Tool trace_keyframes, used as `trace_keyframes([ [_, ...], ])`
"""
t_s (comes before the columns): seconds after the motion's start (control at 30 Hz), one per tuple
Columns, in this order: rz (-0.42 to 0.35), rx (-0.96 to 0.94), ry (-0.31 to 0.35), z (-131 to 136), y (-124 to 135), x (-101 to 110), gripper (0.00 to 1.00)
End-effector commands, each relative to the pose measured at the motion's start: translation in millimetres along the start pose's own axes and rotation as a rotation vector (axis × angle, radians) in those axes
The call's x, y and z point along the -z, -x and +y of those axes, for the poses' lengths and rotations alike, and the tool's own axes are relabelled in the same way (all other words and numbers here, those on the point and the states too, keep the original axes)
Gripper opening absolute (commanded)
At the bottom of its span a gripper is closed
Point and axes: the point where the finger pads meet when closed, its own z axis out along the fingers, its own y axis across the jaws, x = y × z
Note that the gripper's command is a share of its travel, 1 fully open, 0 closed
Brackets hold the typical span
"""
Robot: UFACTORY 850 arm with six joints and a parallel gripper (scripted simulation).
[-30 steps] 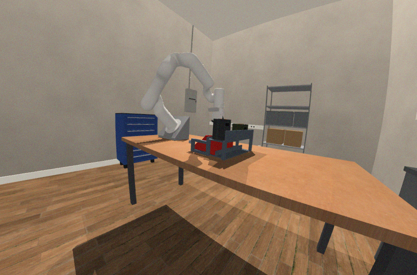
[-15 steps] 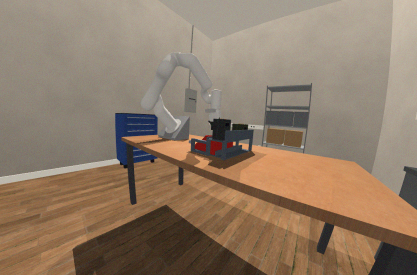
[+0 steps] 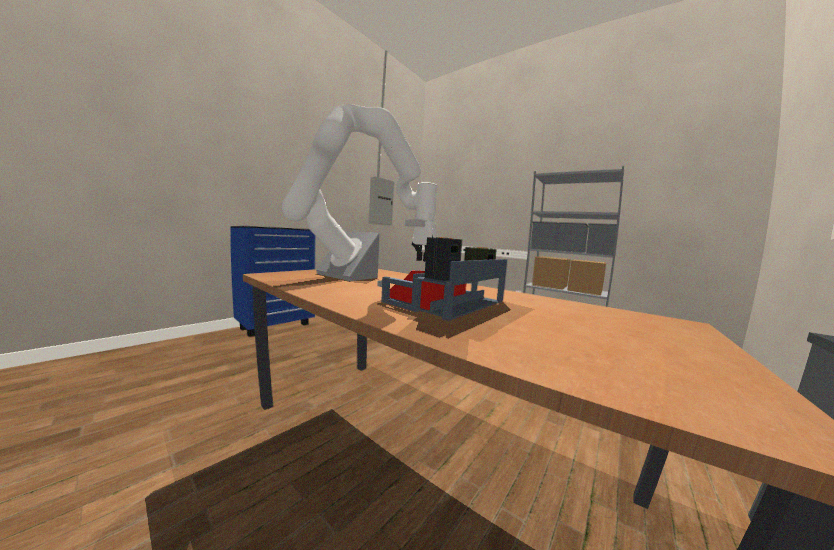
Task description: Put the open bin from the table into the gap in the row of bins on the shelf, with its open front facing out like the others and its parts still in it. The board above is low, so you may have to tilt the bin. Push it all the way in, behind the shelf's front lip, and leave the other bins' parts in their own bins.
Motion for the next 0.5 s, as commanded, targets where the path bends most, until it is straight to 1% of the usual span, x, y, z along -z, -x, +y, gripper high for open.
trace_keyframes([
  [0.0,-0.001,0.0,-0.003,35.8,4.6,-7.2,0.34],
  [0.37,-0.001,0.0,-0.003,35.8,4.6,-7.2,0.34],
  [0.47,-0.001,0.0,-0.003,52.5,6.5,-11.0,0.34],
])
